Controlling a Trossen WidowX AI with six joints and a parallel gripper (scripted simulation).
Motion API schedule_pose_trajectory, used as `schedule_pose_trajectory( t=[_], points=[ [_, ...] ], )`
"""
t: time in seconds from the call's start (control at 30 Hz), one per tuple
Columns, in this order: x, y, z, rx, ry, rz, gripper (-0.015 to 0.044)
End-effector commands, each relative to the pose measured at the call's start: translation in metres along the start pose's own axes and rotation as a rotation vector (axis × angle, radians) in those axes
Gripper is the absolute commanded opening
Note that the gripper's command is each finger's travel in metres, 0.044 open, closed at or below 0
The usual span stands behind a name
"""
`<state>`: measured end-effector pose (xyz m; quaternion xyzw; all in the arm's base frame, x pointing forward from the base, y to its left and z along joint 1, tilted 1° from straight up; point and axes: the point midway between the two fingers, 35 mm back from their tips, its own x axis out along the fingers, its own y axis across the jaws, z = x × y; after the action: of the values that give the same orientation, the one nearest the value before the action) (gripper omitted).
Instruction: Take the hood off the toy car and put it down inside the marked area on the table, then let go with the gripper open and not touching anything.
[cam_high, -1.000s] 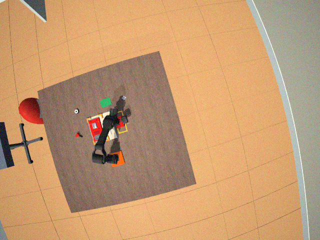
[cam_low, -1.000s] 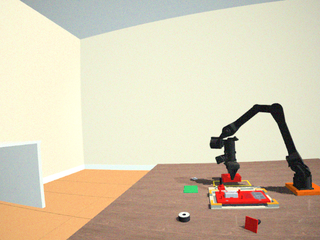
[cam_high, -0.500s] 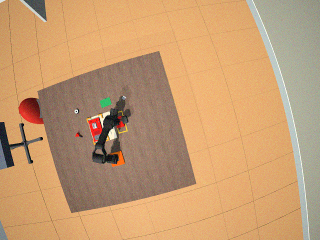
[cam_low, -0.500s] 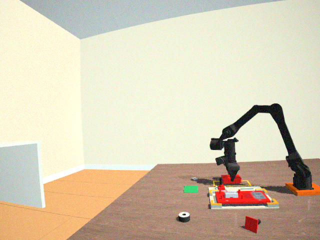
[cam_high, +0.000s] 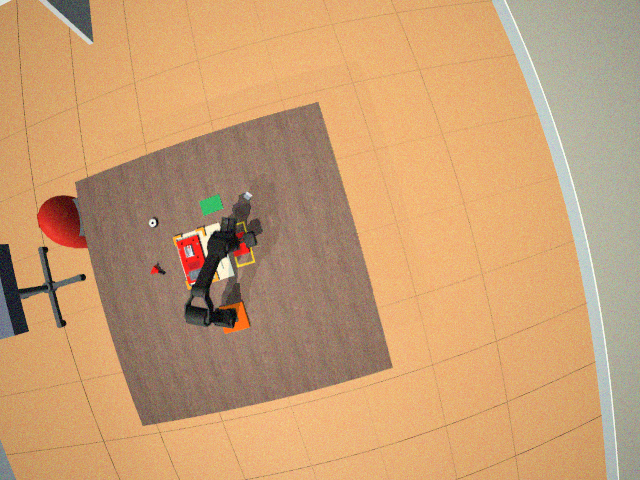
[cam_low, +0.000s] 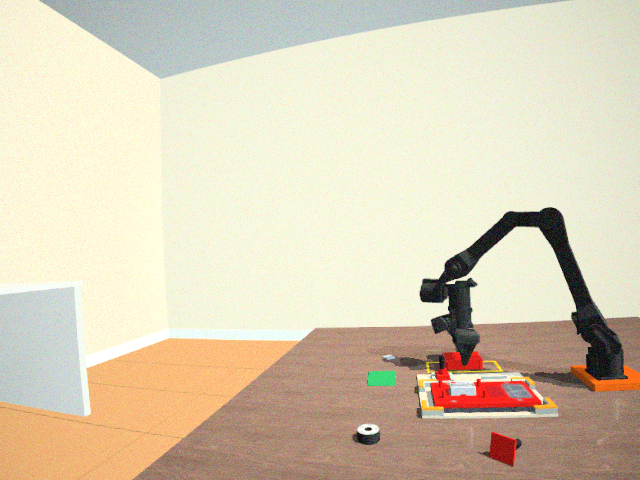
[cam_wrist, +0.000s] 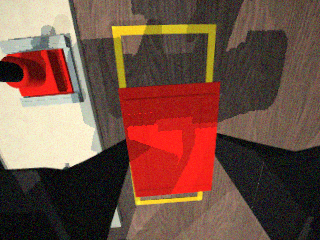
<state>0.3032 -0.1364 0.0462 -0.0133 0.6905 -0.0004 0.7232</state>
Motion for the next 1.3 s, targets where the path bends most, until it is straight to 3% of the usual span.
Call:
schedule_pose_trajectory(
  t=[0.0,0.13,0.7,0.97,1.27],
  points=[
    [0.003,0.001,0.000,-0.003,0.002,0.003,0.0000],
    [0.005,0.001,0.000,-0.003,0.002,0.003,0.0000],
    [0.000,0.000,0.000,0.000,0.000,0.000,0.0440],
    [-0.067,-0.001,0.001,0.000,0.006,0.006,0.0440],
    [-0.069,-0.001,0.001,0.000,0.006,0.006,0.0440]
  ],
)
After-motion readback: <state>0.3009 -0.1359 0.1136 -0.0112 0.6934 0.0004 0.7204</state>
